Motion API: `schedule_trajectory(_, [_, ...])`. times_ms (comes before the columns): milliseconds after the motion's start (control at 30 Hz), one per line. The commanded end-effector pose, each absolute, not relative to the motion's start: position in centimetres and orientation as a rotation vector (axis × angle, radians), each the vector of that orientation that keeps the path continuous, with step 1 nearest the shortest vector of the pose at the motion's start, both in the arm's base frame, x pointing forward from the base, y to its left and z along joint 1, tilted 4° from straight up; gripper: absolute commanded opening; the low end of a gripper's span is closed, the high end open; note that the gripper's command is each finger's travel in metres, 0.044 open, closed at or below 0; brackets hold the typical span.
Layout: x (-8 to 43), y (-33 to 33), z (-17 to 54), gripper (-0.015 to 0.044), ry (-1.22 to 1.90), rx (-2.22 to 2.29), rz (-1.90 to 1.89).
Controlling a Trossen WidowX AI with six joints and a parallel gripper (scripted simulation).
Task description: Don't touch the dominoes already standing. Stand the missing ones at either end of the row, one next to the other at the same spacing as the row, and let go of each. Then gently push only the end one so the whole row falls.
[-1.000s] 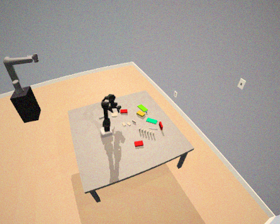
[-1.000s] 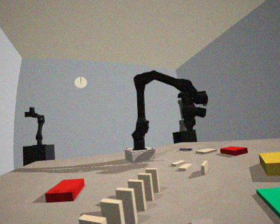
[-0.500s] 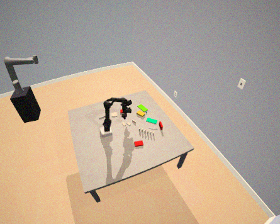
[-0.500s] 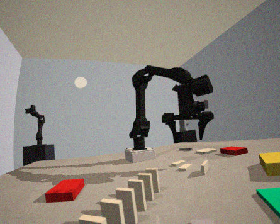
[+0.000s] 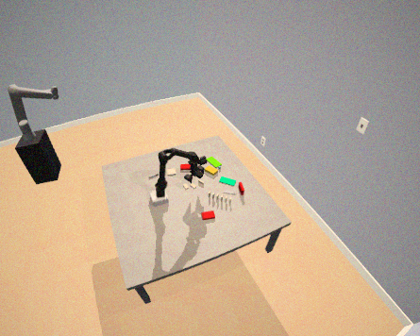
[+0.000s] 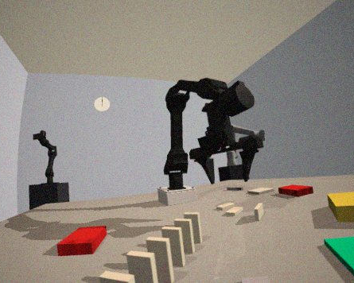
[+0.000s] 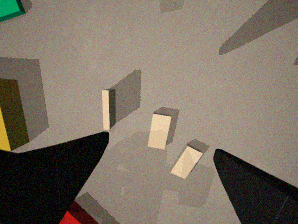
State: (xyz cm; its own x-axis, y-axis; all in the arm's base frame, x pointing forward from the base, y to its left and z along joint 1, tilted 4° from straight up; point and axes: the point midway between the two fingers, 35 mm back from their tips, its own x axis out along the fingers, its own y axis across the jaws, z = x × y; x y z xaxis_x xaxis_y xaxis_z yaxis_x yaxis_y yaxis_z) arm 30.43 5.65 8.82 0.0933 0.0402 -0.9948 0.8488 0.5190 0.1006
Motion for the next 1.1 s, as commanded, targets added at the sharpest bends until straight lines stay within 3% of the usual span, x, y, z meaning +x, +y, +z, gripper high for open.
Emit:
schedule_trajectory(0, [30.8,5.7,7.1,0.044,1.36,0.869,-0.736])
schedule_trajectory(167, [31.0,5.9,2.4,0.044,1.36,0.869,-0.736])
schedule_trajectory(867, [30.9,5.9,0.7,0.044,1.361,0.869,-0.736])
schedule_trajectory(1067, [30.9,5.9,0.7,0.0282,1.361,0.869,-0.736])
